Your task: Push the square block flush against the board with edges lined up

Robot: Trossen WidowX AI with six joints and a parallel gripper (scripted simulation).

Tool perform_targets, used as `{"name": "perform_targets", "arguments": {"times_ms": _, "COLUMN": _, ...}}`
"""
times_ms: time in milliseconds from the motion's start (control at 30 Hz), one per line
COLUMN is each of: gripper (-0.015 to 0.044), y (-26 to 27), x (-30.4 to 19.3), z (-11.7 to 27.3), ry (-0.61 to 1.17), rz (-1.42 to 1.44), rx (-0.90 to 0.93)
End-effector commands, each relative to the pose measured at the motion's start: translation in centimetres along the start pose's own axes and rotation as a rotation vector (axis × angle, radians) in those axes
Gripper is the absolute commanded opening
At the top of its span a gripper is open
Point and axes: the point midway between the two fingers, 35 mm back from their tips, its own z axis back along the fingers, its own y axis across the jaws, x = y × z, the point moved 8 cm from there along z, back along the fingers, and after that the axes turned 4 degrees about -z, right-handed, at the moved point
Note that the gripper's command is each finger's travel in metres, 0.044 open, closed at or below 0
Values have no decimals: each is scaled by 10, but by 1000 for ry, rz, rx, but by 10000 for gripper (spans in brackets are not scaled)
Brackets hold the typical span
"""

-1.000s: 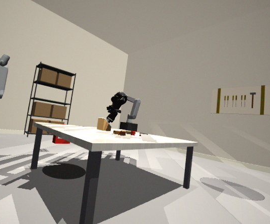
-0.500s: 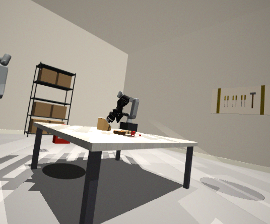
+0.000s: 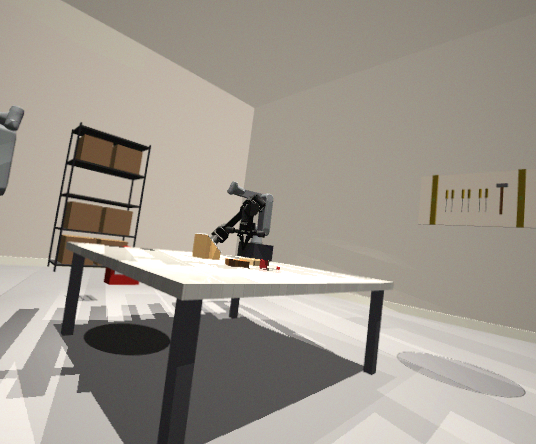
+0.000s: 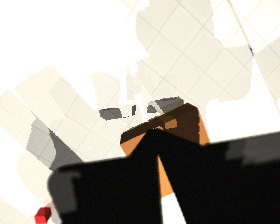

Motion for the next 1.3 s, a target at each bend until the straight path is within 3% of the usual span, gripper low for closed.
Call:
{"name": "perform_targets", "arguments": {"times_ms": 0, "gripper": 0, "y": 16, "x": -1, "z": -11, "ry": 9, "rz": 155, "rx": 4}}
{"name": "perform_targets", "arguments": {"times_ms": 400, "gripper": 0, "y": 32, "x": -2, "z": -23, "ry": 13, "rz": 309, "rx": 9}}
{"name": "perform_targets", "arguments": {"times_ms": 567, "gripper": 0, "y": 32, "x": -3, "z": -75, "ry": 14, "rz": 309, "rx": 11}}
{"name": "perform_targets", "arguments": {"times_ms": 1267, "gripper": 0, "y": 30, "x": -11, "z": -75, "ry": 15, "rz": 309, "rx": 10}}
